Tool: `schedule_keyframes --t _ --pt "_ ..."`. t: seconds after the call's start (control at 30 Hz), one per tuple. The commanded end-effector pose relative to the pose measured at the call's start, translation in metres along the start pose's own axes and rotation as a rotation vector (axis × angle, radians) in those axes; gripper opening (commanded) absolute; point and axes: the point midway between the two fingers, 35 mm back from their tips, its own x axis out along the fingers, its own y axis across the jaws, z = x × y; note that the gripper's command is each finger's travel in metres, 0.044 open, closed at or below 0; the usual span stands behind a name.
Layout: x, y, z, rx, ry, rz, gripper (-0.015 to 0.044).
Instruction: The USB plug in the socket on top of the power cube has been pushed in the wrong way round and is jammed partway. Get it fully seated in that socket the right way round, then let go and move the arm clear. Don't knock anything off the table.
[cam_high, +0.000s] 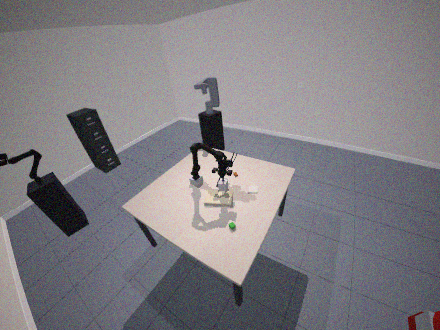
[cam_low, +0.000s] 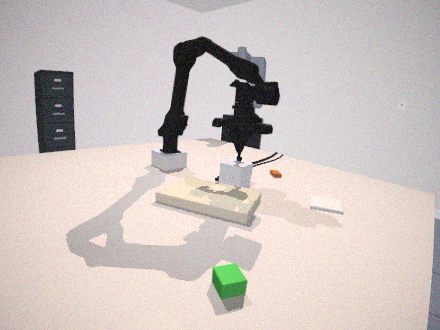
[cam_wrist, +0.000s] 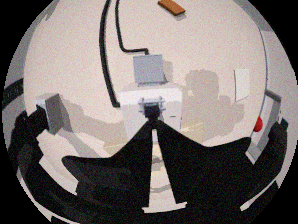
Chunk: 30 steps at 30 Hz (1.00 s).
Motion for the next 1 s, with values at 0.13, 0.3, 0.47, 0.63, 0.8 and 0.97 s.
schedule_keyframes --t 0.13,0.3,0.47,0.63,0.8,0.97 --pt "-0.005 0.0 0.0 0.0 0.0 0.0 0.0" --pt "-0.009 0.0 0.0 0.0 0.0 0.0 0.0" --pt "-0.012 0.0 0.0 0.0 0.0 0.0 0.0" --pt "-0.015 0.0 0.0 0.0 0.0 0.0 0.0" --pt "-0.019 0.0 0.0 0.0 0.0 0.0 0.0" --pt "-0.022 0.0 0.0 0.0 0.0 0.0 0.0"
